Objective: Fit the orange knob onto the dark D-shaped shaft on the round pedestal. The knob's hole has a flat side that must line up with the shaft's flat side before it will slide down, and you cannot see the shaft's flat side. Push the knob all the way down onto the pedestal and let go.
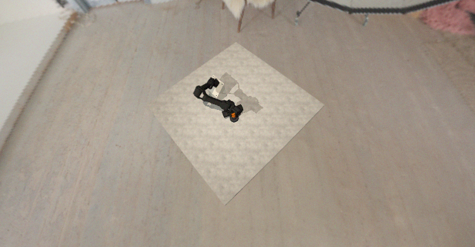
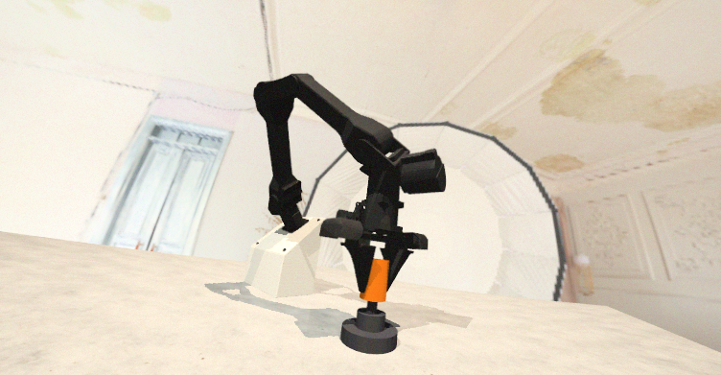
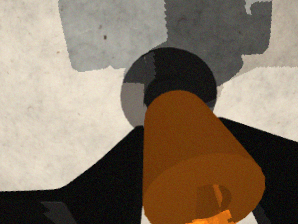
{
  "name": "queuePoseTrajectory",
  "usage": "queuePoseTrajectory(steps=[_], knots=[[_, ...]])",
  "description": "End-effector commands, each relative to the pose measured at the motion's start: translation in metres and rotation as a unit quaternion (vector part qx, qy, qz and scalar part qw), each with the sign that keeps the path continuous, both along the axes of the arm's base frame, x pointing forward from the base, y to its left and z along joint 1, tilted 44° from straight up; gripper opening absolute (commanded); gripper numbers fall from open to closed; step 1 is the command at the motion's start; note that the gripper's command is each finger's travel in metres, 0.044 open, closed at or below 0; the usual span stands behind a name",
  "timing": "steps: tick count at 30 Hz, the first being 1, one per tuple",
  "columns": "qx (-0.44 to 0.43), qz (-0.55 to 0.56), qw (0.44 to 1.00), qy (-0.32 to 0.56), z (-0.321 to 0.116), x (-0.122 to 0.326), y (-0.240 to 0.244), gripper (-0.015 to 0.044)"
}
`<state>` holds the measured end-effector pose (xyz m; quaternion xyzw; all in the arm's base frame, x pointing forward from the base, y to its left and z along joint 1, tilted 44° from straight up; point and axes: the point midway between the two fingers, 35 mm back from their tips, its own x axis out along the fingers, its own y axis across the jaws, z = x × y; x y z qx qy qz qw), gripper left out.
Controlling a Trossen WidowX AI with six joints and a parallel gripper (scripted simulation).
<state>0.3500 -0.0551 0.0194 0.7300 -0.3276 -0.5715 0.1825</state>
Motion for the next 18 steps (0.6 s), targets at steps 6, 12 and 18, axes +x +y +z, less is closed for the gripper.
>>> queuePoseTrajectory(steps=[6,12,18], knots=[[-0.003,0.013,1.0,0.012,-0.0019,0.0006,-0.0012,0.0],[-0.003,0.013,1.0,0.012,-0.0016,0.0006,-0.001,0.0],[-0.003,0.013,1.0,0.012,-0.0021,0.0007,-0.0015,0.0]])
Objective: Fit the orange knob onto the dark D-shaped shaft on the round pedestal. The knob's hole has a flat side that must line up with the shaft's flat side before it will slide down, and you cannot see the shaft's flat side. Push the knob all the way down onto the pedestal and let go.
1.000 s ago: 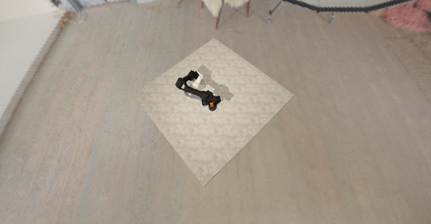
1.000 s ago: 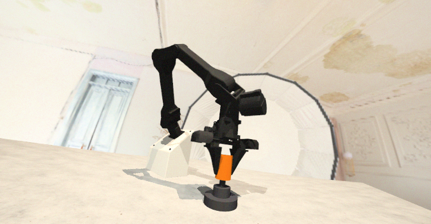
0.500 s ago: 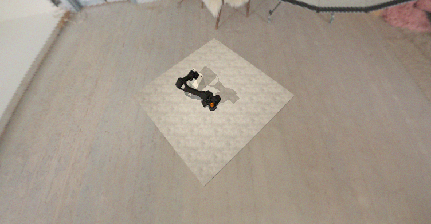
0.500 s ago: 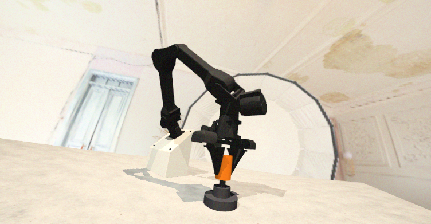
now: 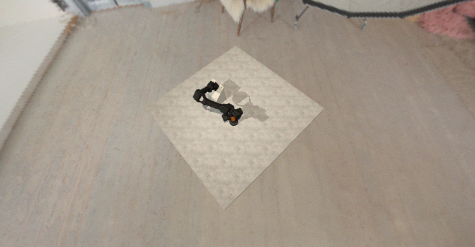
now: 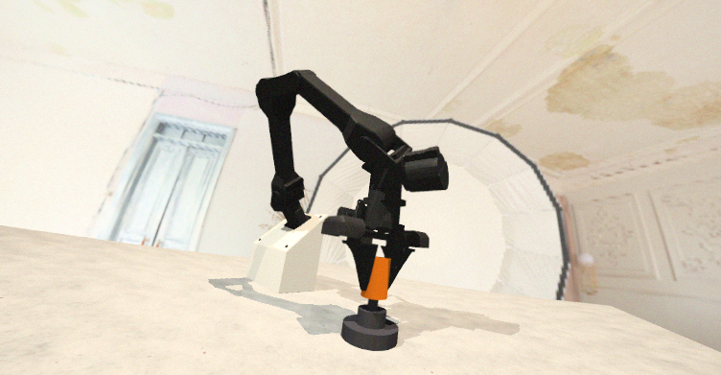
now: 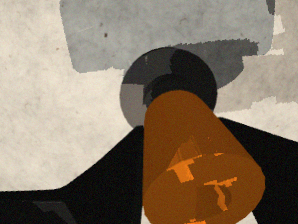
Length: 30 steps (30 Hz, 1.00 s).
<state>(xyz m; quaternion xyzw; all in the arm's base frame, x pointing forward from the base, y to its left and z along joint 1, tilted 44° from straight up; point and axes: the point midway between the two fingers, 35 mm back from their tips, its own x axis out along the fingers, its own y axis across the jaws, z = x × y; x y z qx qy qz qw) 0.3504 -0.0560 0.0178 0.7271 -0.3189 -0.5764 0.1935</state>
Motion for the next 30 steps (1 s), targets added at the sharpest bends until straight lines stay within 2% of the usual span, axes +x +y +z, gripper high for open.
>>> queuePoseTrajectory(steps=[1,9,17,30], knots=[[-0.001,0.002,1.0,0.001,-0.0004,0.0003,-0.0007,0.0],[-0.001,0.005,1.0,0.004,0.0032,-0.0004,0.0023,0.0],[-0.015,0.077,0.994,0.073,0.0015,-0.0005,0.0004,0.0],[-0.015,0.077,0.994,0.073,0.0,0.0001,-0.0002,0.0]])
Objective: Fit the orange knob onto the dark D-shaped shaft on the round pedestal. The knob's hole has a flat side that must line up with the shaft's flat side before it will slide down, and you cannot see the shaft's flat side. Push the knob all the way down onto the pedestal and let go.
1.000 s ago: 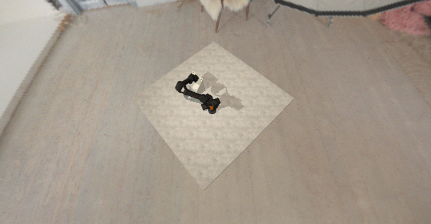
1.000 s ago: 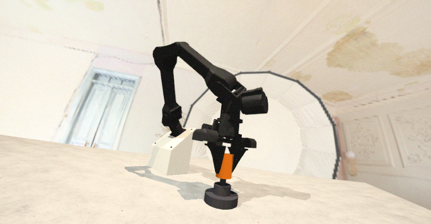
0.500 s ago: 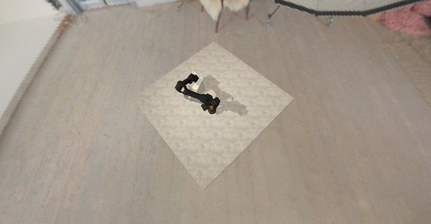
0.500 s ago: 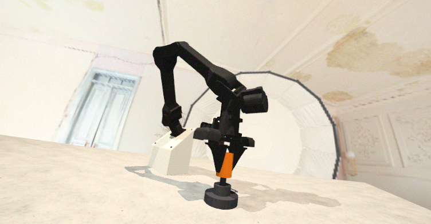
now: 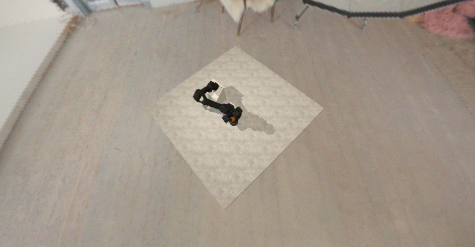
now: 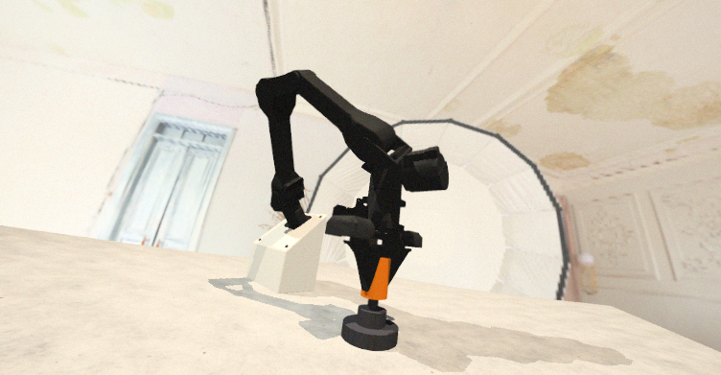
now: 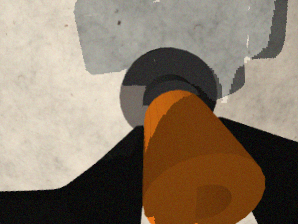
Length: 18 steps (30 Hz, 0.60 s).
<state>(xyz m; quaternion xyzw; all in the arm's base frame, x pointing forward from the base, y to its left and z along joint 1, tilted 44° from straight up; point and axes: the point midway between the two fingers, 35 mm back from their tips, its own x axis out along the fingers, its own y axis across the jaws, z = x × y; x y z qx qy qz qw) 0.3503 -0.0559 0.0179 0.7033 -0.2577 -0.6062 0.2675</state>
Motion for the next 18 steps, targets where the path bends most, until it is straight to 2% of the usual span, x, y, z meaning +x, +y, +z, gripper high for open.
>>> queuePoseTrajectory(steps=[1,18], knots=[[-0.001,0.003,1.0,0.003,-0.0001,0.0002,-0.0002,0.0],[-0.001,0.003,1.0,0.003,0.0021,-0.0006,0.0017,0.0]])
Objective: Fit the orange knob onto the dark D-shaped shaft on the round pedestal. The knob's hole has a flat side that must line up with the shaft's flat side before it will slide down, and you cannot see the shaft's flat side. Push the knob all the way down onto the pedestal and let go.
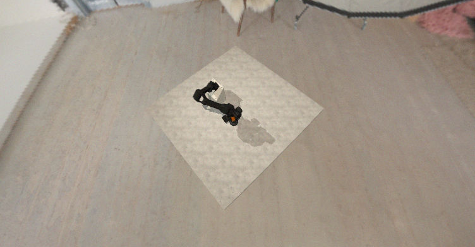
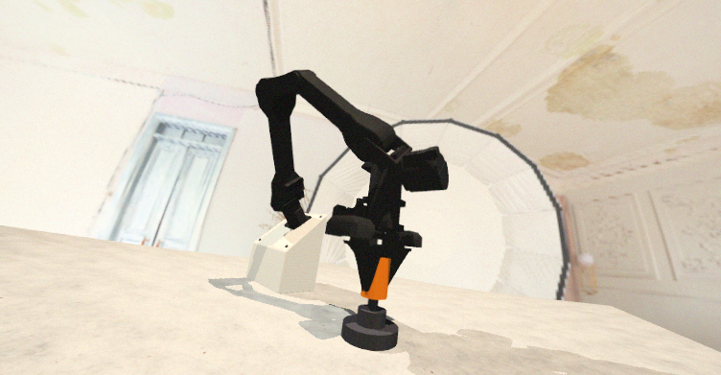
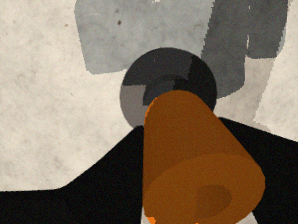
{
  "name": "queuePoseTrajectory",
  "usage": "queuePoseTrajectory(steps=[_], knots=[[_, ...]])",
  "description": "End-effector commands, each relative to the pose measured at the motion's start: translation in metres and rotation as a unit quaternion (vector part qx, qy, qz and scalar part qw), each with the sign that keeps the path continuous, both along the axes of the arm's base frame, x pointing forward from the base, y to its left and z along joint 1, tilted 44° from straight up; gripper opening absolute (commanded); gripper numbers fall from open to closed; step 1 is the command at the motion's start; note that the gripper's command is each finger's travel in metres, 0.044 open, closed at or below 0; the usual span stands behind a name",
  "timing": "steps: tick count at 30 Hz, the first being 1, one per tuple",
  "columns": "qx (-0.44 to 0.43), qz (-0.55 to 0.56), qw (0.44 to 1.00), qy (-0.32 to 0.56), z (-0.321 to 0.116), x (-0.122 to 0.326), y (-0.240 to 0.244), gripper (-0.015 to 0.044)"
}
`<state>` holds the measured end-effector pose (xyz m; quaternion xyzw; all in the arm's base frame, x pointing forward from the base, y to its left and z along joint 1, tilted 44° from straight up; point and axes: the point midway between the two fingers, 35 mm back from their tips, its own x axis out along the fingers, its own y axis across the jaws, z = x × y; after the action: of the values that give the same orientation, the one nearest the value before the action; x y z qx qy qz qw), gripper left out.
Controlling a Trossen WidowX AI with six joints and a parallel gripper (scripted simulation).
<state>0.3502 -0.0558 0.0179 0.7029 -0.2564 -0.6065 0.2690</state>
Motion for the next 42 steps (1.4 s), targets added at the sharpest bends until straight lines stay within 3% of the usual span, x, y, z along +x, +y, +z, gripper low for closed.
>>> queuePoseTrajectory(steps=[1,6,11,20,31,42], knots=[[-0.001,0.001,1.0,0.001,0.0026,-0.0004,0.0018,0.0],[0.005,-0.03,0.999,-0.029,0.0032,0.0,0.0019,0.0],[0.024,-0.135,0.982,-0.13,0.0023,0.0001,0.001,0.0],[0.064,-0.345,0.875,-0.332,0.0002,0.0,-0.0005,0.0],[0.101,-0.542,0.651,-0.521,0.0008,0.0,0.0005,0.0],[0.126,-0.675,0.326,-0.65,0.0031,-0.0002,0.0017,0.0]])
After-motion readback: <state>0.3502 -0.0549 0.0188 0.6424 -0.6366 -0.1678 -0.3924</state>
